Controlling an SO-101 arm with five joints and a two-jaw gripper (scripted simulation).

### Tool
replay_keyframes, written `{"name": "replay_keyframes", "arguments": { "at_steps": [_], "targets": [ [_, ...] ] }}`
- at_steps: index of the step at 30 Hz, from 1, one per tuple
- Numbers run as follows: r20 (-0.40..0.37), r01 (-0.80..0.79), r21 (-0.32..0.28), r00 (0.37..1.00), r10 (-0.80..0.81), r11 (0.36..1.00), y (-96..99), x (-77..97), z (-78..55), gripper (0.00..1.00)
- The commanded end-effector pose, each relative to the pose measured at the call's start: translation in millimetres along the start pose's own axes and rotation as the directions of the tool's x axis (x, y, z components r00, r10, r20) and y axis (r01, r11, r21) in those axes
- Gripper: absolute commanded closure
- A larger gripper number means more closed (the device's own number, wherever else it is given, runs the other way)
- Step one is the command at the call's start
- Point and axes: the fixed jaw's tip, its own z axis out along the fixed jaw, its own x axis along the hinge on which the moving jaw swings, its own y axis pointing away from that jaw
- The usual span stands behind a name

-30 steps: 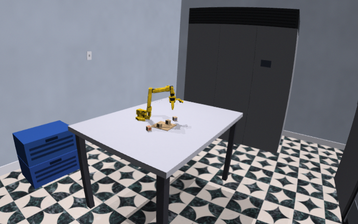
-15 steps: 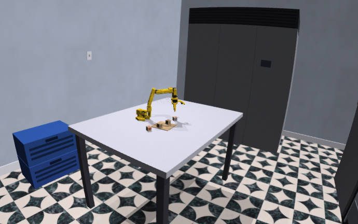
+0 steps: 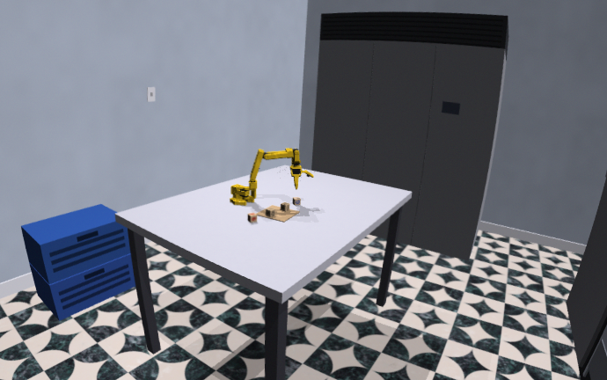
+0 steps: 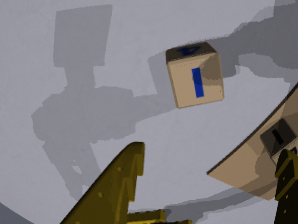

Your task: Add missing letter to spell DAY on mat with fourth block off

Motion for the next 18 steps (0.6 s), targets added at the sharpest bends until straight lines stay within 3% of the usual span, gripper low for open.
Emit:
{"name": "replay_keyframes", "arguments": {
  "at_steps": [1,7,15,18],
  "targets": [
    [0.061,0.0,-0.006,0.998,0.0,1.0,1.2,-5.6,-10.5,0.65],
    [0.058,-0.042,-0.004,0.997,0.042,0.999,-8.4,-3.8,-11.3,0.65],
    [0.042,-0.238,0.007,0.97,0.238,0.971,-51.6,10.2,-14.4,0.65],
    [0.04,-0.267,0.008,0.963,0.267,0.964,-57.6,13.0,-14.9,0.65]
  ]
}}
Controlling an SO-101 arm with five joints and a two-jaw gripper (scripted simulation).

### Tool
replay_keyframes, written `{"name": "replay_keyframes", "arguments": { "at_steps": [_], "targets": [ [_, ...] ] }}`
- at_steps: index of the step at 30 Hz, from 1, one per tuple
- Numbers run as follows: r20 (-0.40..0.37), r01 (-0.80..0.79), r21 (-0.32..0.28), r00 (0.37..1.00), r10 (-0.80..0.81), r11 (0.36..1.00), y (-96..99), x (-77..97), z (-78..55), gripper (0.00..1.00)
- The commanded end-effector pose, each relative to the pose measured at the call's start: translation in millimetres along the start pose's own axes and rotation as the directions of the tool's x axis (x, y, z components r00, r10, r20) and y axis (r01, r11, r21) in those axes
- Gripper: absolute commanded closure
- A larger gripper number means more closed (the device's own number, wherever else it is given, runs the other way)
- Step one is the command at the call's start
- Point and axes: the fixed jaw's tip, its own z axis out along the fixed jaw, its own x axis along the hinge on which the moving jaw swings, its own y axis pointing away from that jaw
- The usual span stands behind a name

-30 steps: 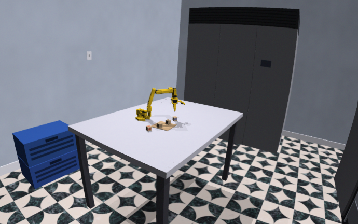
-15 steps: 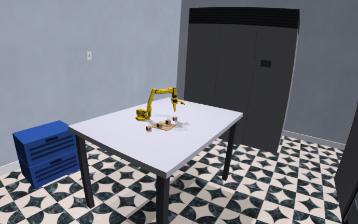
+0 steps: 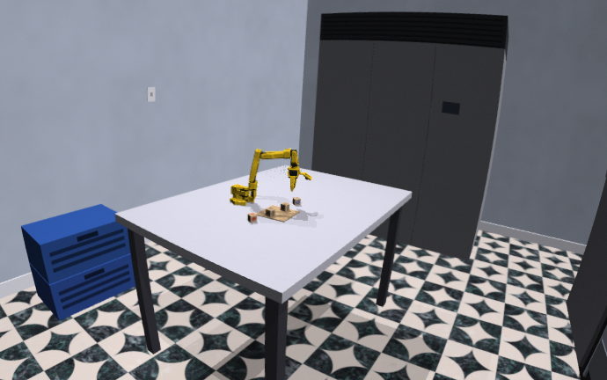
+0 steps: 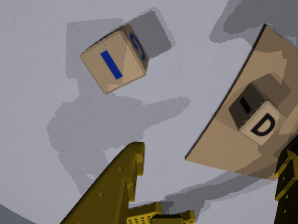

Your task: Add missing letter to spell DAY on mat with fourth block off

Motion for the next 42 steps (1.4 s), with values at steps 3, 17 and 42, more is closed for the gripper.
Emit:
{"name": "replay_keyframes", "arguments": {
  "at_steps": [3,17,42],
  "targets": [
    [0.045,-0.143,0.0,0.989,0.143,0.99,-30.1,5.1,-10.9,0.65],
    [0.035,-0.266,0.005,0.963,0.266,0.964,-54.5,15.8,-11.8,0.65],
    [0.036,-0.341,0.007,0.939,0.341,0.94,-70.2,18.6,-12.0,0.65]
  ]
}}
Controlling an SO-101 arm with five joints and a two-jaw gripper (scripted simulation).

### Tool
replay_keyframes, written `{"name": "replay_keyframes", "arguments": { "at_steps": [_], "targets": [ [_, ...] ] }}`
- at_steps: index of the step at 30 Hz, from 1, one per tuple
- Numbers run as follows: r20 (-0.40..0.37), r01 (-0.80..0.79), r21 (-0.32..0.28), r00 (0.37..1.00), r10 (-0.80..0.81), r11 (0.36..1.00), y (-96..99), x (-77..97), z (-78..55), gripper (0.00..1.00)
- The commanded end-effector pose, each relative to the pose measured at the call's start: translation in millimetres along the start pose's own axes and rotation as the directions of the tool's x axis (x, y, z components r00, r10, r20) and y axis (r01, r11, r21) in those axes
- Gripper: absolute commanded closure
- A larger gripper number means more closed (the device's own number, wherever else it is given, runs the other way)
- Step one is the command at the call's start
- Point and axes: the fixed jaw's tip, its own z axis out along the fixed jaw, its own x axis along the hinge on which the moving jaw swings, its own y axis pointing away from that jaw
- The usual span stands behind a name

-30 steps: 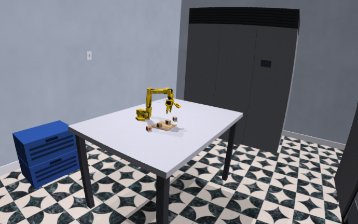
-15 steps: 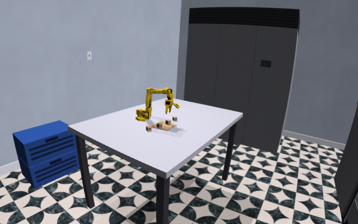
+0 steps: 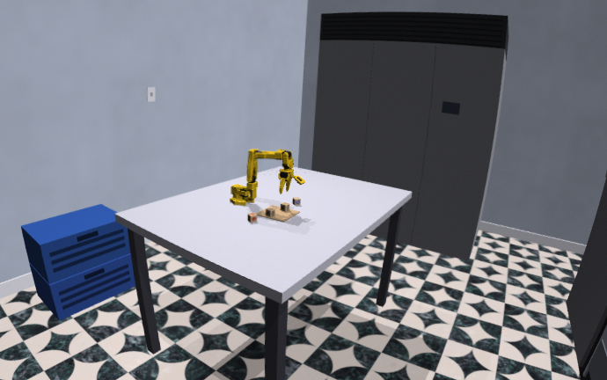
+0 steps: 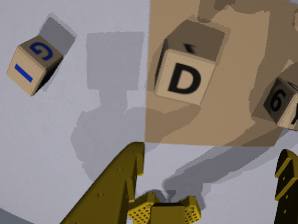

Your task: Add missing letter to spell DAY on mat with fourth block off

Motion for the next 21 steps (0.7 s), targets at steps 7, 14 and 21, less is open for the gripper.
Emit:
{"name": "replay_keyframes", "arguments": {
  "at_steps": [7,14,21],
  "targets": [
    [0.055,-0.204,-0.004,0.977,0.204,0.979,-40.6,-5.3,-8.4,0.65],
    [0.056,-0.36,-0.002,0.931,0.36,0.933,-73.1,-0.3,-8.5,0.65],
    [0.056,-0.431,-0.001,0.901,0.43,0.902,-88.2,3.9,-8.5,0.65]
  ]
}}
